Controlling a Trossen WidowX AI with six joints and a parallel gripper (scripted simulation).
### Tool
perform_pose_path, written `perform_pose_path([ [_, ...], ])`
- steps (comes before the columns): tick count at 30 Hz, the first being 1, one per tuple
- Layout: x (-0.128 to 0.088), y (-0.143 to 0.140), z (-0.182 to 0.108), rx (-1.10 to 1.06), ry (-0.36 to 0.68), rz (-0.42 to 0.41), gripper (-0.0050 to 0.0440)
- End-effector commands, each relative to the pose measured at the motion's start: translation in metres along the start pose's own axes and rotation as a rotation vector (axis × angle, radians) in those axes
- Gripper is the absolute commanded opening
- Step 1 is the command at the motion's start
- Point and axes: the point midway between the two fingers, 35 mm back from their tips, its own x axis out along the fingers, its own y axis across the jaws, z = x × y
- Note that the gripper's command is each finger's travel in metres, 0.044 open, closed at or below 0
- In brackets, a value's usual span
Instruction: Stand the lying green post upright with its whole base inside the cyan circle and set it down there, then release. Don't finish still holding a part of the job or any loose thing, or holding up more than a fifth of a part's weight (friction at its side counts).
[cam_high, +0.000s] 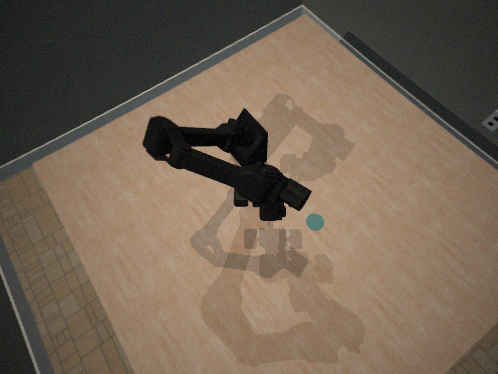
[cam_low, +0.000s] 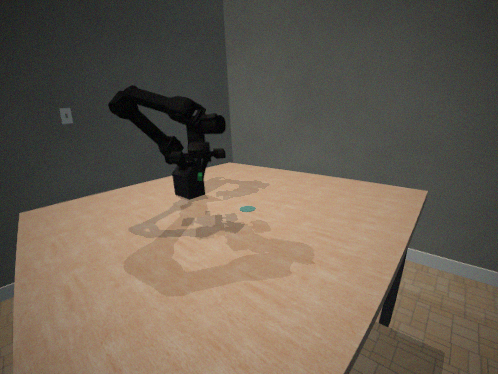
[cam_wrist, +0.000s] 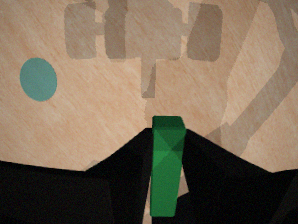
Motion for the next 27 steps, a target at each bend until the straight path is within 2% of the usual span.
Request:
perform_pose_path([
  [1, -0.004, 0.01, 0.004, -0.09, 0.0, 0.009, 0.0022],
  [27, -0.015, 0.071, 0.017, -0.828, -0.003, 0.012, 0.0022],
])
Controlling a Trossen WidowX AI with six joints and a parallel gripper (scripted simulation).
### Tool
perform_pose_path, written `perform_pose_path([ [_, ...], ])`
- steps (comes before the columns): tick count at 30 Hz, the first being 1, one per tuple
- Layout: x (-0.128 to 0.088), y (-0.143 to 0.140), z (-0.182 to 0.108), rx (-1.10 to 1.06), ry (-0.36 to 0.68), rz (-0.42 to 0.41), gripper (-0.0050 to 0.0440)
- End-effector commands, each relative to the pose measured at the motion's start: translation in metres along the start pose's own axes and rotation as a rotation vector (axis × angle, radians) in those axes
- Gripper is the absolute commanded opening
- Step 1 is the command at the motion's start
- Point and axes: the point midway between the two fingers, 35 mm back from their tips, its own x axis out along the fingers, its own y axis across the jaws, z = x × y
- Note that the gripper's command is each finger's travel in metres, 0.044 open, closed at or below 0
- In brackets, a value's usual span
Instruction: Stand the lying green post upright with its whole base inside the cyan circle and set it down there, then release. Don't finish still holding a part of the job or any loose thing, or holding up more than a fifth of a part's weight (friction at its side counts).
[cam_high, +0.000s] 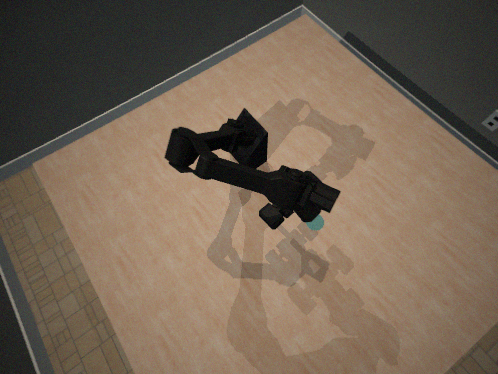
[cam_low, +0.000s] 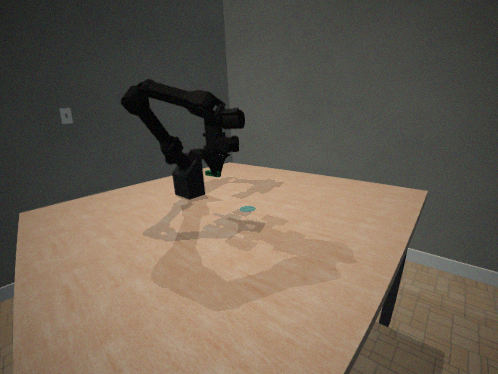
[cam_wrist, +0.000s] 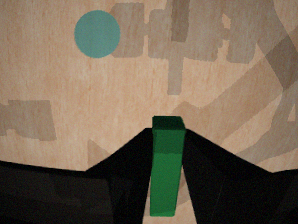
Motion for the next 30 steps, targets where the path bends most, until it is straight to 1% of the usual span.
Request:
perform_pose_path([
  [1, -0.003, 0.008, 0.01, -0.113, -0.005, 0.006, 0.0022],
  [3, -0.004, 0.012, 0.014, -0.174, -0.005, 0.006, 0.0022],
  [5, -0.004, 0.012, 0.014, -0.174, -0.005, 0.006, 0.0022],
  [20, -0.007, 0.044, 0.041, -0.635, -0.005, 0.003, 0.0022],
  [22, -0.007, 0.044, 0.041, -0.635, -0.005, 0.003, 0.0022],
  [30, -0.007, 0.062, 0.053, -0.88, -0.004, 0.001, 0.0022],
])
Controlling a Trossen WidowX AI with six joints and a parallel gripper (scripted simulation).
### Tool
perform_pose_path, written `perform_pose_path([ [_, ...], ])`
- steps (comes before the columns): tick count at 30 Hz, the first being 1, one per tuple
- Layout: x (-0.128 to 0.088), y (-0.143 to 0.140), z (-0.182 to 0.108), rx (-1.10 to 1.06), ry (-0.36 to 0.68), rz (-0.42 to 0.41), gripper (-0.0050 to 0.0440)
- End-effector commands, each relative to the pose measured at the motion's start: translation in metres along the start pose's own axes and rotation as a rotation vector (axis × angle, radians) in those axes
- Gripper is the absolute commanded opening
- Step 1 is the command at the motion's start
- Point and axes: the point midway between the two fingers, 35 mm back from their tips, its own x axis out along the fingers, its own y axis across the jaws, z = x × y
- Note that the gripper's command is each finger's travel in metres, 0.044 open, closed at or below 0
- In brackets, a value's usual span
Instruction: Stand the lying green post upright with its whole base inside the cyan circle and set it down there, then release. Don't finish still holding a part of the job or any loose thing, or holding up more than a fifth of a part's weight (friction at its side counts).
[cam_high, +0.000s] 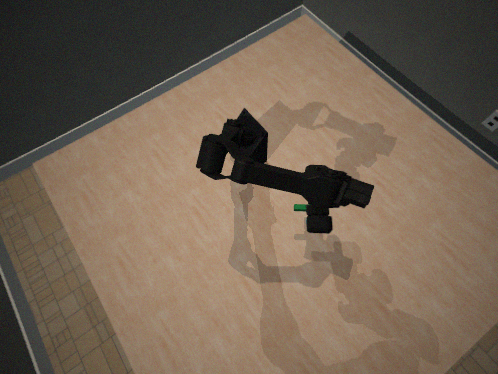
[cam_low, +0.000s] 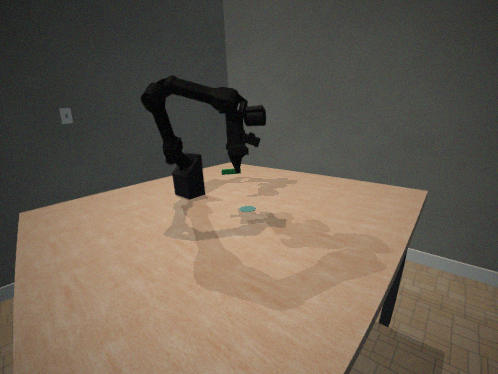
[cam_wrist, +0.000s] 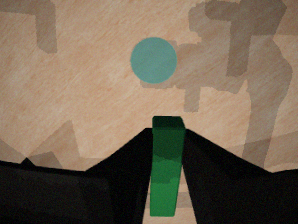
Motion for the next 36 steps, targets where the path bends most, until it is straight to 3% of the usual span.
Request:
perform_pose_path([
  [1, -0.002, 0.003, 0.013, -0.113, -0.006, 0.001, 0.0022],
  [7, -0.002, 0.007, 0.028, -0.276, -0.004, -0.001, 0.0022],
  [36, 0.011, 0.015, 0.028, -0.25, -0.097, 0.117, 0.0022],
])
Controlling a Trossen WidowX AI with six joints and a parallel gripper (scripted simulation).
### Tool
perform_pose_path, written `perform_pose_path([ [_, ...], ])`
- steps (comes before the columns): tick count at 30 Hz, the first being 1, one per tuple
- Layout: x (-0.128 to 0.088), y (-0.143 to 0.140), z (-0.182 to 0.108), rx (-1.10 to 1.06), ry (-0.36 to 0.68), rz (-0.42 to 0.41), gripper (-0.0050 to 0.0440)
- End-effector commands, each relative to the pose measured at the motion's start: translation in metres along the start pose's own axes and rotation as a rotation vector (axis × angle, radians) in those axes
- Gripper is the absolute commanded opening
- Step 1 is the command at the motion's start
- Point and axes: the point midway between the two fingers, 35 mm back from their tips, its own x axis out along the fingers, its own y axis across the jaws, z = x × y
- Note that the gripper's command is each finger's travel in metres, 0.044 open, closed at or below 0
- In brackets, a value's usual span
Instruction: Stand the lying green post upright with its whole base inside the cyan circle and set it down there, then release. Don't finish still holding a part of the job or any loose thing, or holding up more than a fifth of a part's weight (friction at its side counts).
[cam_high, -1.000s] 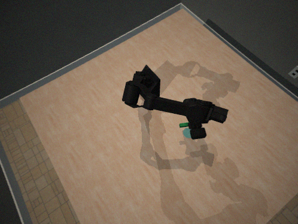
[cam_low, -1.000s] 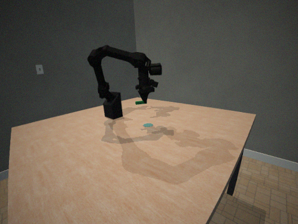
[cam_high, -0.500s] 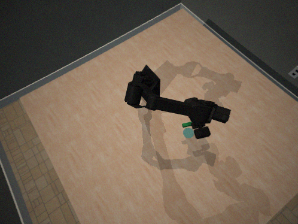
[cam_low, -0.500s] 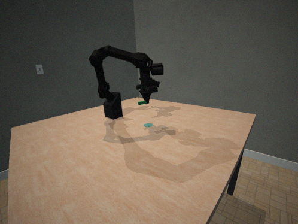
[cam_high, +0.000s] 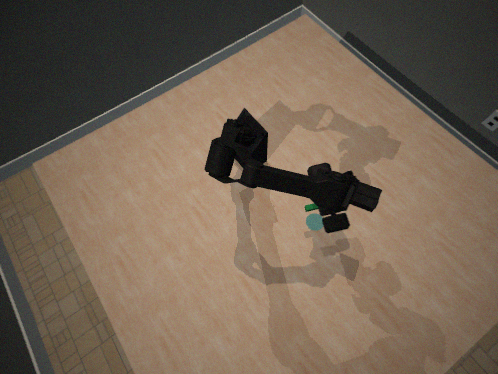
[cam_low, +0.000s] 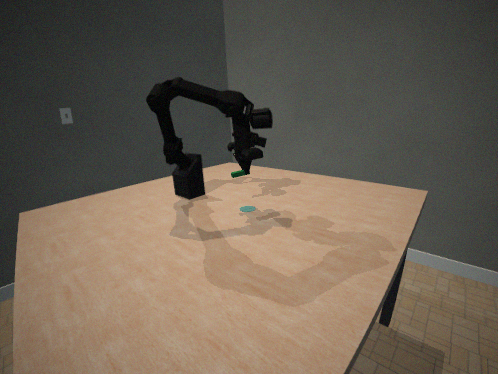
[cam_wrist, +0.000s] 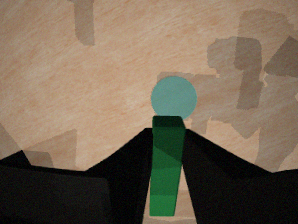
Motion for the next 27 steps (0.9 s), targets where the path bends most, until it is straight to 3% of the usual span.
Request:
perform_pose_path([
  [1, 0.002, 0.002, -0.002, 0.005, -0.027, 0.023, 0.0022],
  [27, 0.013, 0.008, -0.001, 0.014, -0.16, 0.127, 0.0022],
])
